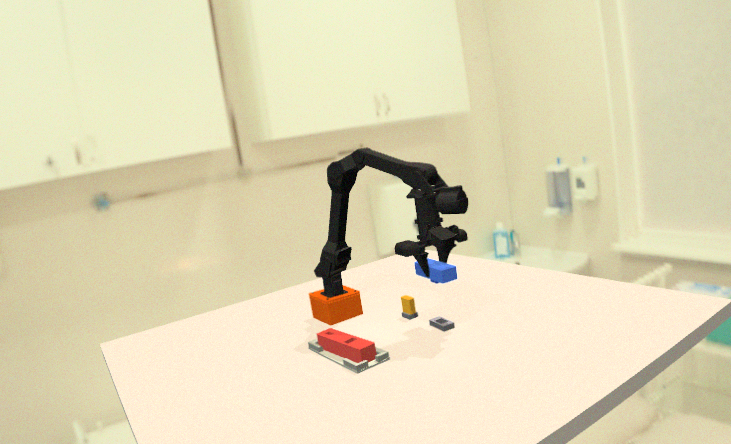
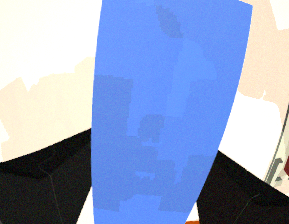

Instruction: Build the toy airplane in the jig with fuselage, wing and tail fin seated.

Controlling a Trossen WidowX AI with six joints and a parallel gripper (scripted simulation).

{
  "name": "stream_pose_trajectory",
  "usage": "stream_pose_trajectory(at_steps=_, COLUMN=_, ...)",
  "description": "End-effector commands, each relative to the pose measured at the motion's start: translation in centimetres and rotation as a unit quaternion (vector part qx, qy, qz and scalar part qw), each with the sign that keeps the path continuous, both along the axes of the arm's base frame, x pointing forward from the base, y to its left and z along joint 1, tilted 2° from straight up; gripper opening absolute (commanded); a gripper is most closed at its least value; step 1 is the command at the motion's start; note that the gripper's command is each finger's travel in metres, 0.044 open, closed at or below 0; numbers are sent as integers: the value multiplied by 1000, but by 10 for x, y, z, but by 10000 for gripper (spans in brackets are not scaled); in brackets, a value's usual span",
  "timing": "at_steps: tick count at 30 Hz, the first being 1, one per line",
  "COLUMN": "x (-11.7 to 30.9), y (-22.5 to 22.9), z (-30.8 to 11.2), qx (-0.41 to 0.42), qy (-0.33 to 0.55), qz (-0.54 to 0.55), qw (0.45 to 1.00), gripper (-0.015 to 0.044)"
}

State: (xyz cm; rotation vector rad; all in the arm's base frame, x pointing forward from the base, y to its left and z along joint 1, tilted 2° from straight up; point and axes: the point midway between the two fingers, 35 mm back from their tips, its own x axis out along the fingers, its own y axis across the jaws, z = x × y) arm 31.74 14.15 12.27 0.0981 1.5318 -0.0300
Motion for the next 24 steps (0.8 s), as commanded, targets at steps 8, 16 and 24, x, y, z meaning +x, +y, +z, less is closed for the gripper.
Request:
stream_pose_trajectory(at_steps=8, x=2, y=-20, z=3, qx=-4, qy=1, qz=-35, qw=999, gripper=0)
stream_pose_trajectory(at_steps=16, x=8, y=-44, z=-3, qx=-3, qy=3, qz=-96, qw=995, gripper=0)
stream_pose_trajectory(at_steps=24, x=13, y=-69, z=-8, qx=-1, qy=5, qz=-161, qw=987, gripper=0)
